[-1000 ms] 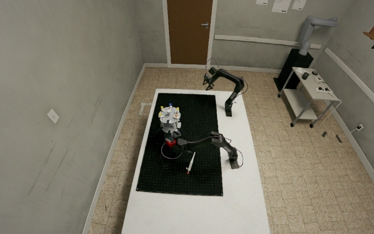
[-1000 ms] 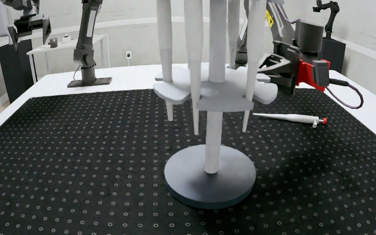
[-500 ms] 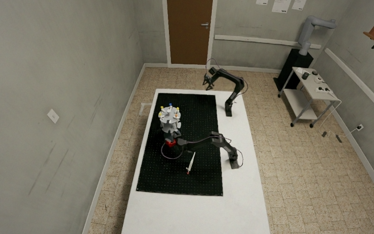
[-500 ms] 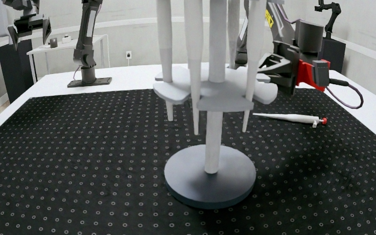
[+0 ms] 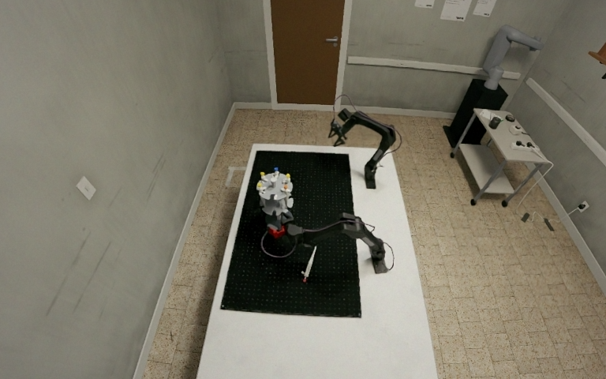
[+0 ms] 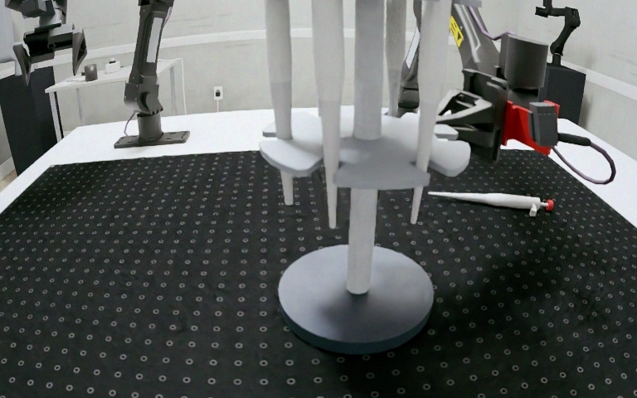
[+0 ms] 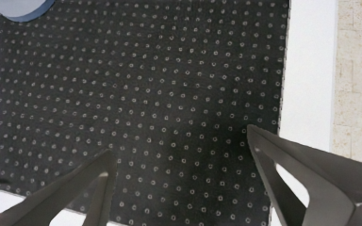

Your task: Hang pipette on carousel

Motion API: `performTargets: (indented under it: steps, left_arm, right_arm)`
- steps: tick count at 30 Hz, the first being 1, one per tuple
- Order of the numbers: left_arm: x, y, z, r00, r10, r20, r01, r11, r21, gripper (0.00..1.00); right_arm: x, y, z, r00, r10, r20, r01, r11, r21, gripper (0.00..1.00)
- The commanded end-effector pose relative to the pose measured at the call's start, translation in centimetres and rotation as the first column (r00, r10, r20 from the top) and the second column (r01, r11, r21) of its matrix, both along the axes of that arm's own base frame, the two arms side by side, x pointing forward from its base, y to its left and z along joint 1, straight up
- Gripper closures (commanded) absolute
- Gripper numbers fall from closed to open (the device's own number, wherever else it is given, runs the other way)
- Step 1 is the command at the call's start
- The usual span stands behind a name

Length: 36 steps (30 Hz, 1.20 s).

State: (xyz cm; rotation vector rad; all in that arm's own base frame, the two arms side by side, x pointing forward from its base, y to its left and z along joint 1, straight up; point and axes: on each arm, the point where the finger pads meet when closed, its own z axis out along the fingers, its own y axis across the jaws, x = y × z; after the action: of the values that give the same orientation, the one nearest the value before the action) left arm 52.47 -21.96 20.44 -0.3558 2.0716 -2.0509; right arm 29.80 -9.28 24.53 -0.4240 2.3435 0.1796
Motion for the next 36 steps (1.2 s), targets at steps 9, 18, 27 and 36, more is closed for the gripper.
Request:
performTargets:
  steps: [9, 18, 27, 36]
  left_arm:
    - [0.2, -0.1, 3.8, 0.996, 0.005, 0.091, -0.003, 1.0, -0.016, 1.0]
    - [-1.2, -0.8, 2.1, 0.989, 0.138, 0.047, -0.137, 0.99, -0.016, 1.0]
    - [-1.1, -1.1, 3.7, 0.986, 0.139, 0.088, -0.137, 0.99, -0.029, 1.0]
    - [-1.1, -1.1, 3.7, 0.986, 0.139, 0.088, -0.137, 0.99, -0.029, 1.0]
  right_arm:
    - [0.4, -0.3, 0.7, 1.0, 0.003, 0.028, -0.003, 1.0, -0.005, 0.0]
    - [0.4, -0.3, 0.7, 1.0, 0.003, 0.028, -0.003, 1.0, -0.005, 0.0]
    - [0.4, -0.3, 0.7, 1.0, 0.003, 0.028, -0.003, 1.0, -0.005, 0.0]
    - [0.4, -0.3, 0.7, 1.0, 0.003, 0.028, -0.003, 1.0, -0.005, 0.0]
